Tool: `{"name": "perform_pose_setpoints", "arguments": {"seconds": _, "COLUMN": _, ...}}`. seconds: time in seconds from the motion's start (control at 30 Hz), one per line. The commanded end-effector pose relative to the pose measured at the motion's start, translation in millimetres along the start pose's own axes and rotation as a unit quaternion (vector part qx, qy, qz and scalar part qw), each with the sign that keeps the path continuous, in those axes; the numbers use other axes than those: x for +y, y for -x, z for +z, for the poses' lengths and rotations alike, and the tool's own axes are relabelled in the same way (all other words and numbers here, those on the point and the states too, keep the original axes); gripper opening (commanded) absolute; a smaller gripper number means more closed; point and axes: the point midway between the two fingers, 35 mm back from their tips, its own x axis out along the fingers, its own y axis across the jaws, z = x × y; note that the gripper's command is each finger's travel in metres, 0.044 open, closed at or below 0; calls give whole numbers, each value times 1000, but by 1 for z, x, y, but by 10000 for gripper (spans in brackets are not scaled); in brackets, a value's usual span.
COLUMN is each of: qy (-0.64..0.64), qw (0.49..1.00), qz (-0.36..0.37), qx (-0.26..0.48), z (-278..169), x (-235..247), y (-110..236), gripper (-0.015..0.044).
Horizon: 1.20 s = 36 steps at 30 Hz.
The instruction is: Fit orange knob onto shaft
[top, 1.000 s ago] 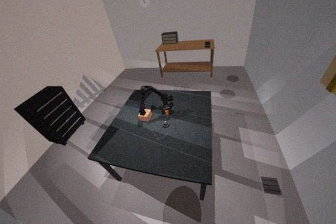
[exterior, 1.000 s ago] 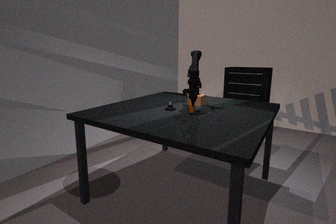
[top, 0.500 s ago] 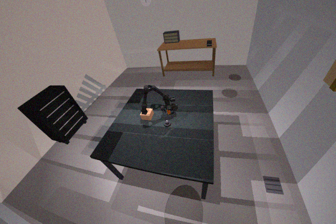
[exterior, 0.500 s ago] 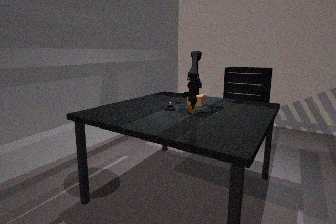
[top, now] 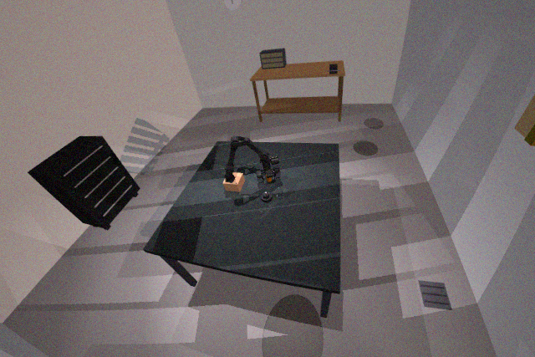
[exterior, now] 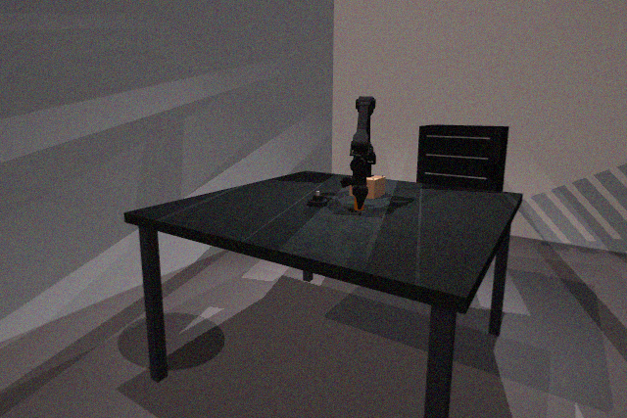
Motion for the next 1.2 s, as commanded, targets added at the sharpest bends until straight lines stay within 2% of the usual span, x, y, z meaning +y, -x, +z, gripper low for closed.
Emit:
{"name": "perform_pose_setpoints", "arguments": {"seconds": 0.0, "qy": -2, "qw": 1000, "qz": -4, "qx": -2, "z": 0, "x": -3, "y": -5, "gripper": 387}}
{"name": "perform_pose_setpoints", "arguments": {"seconds": 0.27, "qy": -2, "qw": 1000, "qz": -4, "qx": -2, "z": 0, "x": -3, "y": -5, "gripper": 177}}
{"name": "perform_pose_setpoints", "arguments": {"seconds": 0.5, "qy": -2, "qw": 1000, "qz": -4, "qx": -2, "z": 0, "x": -3, "y": -5, "gripper": 131}}
{"name": "perform_pose_setpoints", "arguments": {"seconds": 0.67, "qy": -2, "qw": 1000, "qz": -4, "qx": -2, "z": 0, "x": -1, "y": 2, "gripper": 0}}
{"name": "perform_pose_setpoints", "arguments": {"seconds": 1.17, "qy": -2, "qw": 1000, "qz": -3, "qx": -2, "z": 1, "x": 6, "y": 47, "gripper": 0}}
